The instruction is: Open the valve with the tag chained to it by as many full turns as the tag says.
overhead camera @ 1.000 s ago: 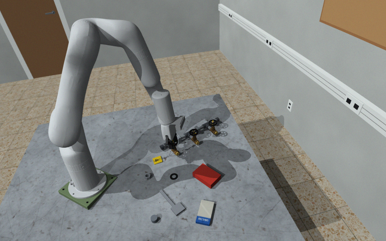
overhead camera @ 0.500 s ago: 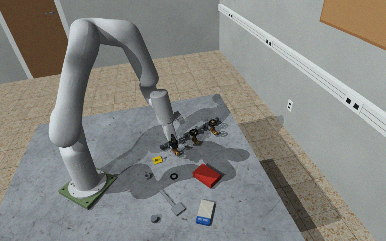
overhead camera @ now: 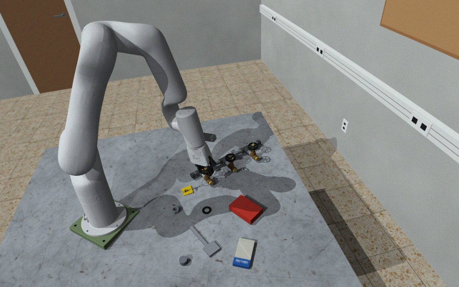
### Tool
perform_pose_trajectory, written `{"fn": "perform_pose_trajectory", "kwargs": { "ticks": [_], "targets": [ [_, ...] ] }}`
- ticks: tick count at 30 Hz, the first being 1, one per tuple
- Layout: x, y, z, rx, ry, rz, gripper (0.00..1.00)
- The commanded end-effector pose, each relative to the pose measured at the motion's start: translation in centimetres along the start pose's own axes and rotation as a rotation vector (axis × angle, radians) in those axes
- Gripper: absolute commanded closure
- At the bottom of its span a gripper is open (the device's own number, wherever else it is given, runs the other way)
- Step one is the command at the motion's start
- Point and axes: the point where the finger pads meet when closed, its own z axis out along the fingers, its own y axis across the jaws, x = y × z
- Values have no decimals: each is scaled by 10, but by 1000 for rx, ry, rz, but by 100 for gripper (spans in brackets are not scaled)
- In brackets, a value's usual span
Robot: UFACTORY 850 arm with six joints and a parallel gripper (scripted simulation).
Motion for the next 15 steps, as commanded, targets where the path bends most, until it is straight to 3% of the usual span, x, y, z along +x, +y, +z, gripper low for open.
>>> {"fn": "perform_pose_trajectory", "kwargs": {
  "ticks": [1,7,11,15],
  "targets": [
    [1,1,-1,52,27,-273,100],
    [1,1,-1,67,43,-506,100],
    [1,1,-1,103,58,-653,100],
    [1,1,-1,108,59,-664,100]
  ]
}}
